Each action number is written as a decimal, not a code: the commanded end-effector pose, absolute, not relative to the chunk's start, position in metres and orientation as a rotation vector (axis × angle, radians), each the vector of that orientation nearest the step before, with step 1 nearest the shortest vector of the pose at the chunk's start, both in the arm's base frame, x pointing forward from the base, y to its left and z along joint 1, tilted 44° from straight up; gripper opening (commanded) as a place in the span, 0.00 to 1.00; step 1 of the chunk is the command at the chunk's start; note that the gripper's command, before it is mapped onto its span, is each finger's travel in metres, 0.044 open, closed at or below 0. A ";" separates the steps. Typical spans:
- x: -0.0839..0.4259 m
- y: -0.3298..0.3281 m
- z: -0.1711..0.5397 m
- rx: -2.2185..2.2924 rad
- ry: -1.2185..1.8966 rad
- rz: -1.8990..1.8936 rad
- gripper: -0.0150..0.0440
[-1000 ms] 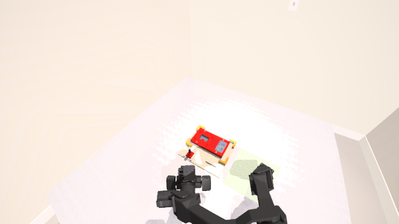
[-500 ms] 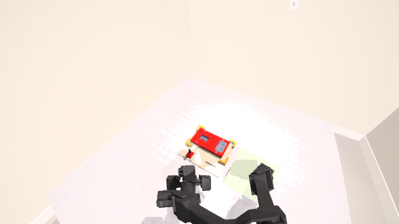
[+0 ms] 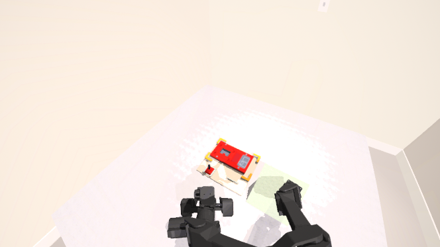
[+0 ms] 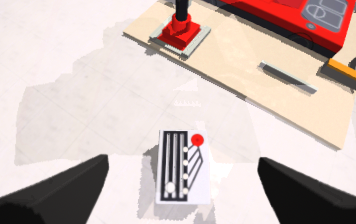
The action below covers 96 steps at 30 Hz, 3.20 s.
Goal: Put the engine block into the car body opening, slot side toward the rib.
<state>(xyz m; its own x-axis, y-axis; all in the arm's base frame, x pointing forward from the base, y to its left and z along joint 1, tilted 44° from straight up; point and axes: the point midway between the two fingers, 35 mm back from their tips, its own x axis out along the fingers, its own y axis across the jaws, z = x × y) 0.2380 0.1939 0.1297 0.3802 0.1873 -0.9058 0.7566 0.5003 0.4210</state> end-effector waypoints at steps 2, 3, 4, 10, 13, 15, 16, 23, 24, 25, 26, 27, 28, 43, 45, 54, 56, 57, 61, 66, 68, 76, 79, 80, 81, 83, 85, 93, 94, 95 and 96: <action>0.237 0.194 0.130 1.017 1.156 -0.458 1.00; 0.237 0.194 0.130 1.017 1.156 -0.458 1.00; 0.237 0.194 0.130 1.017 1.156 -0.458 1.00; 0.237 0.194 0.130 1.017 1.156 -0.458 1.00; 0.237 0.194 0.130 1.017 1.156 -0.458 1.00; 0.237 0.194 0.130 1.017 1.156 -0.458 1.00; 0.237 0.194 0.130 1.017 1.156 -0.458 1.00; 0.238 0.191 0.125 1.003 1.237 -0.451 1.00; 0.238 0.190 0.123 0.999 1.269 -0.446 1.00; 0.238 0.189 0.122 0.996 1.301 -0.440 1.00; 0.238 0.188 0.120 0.995 1.333 -0.433 1.00; 0.239 0.187 0.119 0.995 1.365 -0.425 1.00; 0.239 0.186 0.118 0.996 1.396 -0.416 1.00; 0.250 0.170 0.127 1.169 1.760 -0.143 1.00; 0.253 0.167 0.131 1.208 1.785 -0.094 1.00; 0.256 0.164 0.131 1.222 1.792 -0.075 1.00; 0.256 0.168 0.127 1.222 1.792 -0.075 1.00; 0.255 0.172 0.123 1.223 1.792 -0.075 1.00; 0.255 0.175 0.120 1.223 1.792 -0.075 1.00; 0.255 0.179 0.116 1.223 1.792 -0.075 1.00; 0.255 0.181 0.114 1.223 1.792 -0.075 1.00; 0.254 0.190 0.105 1.223 1.792 -0.074 1.00; 0.253 0.193 0.102 1.224 1.792 -0.074 1.00; 0.253 0.194 0.101 1.224 1.793 -0.074 1.00; 0.253 0.194 0.101 1.224 1.793 -0.074 1.00; 0.253 0.194 0.101 1.224 1.793 -0.074 0.91; 0.253 0.194 0.101 1.224 1.793 -0.074 0.82; 0.253 0.194 0.101 1.224 1.793 -0.074 0.50; 0.253 0.194 0.101 1.224 1.793 -0.074 0.49; 0.253 0.194 0.101 1.224 1.793 -0.074 0.48; 0.253 0.194 0.101 1.224 1.793 -0.074 0.47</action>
